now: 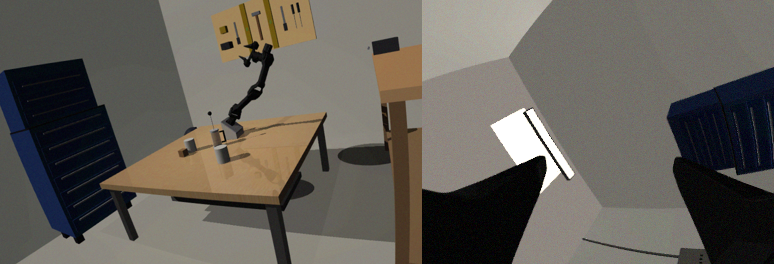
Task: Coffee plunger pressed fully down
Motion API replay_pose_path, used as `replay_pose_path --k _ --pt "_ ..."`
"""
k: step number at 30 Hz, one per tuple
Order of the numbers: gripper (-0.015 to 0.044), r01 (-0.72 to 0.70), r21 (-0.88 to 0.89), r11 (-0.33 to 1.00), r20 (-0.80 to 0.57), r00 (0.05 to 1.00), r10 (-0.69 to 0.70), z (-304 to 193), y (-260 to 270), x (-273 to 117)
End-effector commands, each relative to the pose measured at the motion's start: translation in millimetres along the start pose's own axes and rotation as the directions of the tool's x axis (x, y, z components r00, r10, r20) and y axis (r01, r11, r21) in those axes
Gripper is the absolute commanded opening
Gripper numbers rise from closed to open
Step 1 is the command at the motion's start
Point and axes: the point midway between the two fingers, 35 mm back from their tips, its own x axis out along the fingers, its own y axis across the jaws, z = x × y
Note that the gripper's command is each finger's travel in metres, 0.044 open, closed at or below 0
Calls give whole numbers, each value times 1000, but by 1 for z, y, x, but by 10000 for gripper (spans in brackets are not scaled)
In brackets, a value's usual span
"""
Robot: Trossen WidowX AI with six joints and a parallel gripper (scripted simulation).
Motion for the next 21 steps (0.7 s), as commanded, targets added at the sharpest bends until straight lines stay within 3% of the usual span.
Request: replay_pose_path --k 1,6,12,16,21 --pt "426 5 -6 1000 -3 1000 -5 0 -1 1" --pt "440 88 -116 989 -61 994 -96 6 -14 22" --pt "440 223 -508 832 -256 883 -393 9 -77 87" --pt "440 175 -700 692 -326 784 -528 5 -120 111" --pt "440 14 -843 537 -409 633 -658 -3 -172 130"
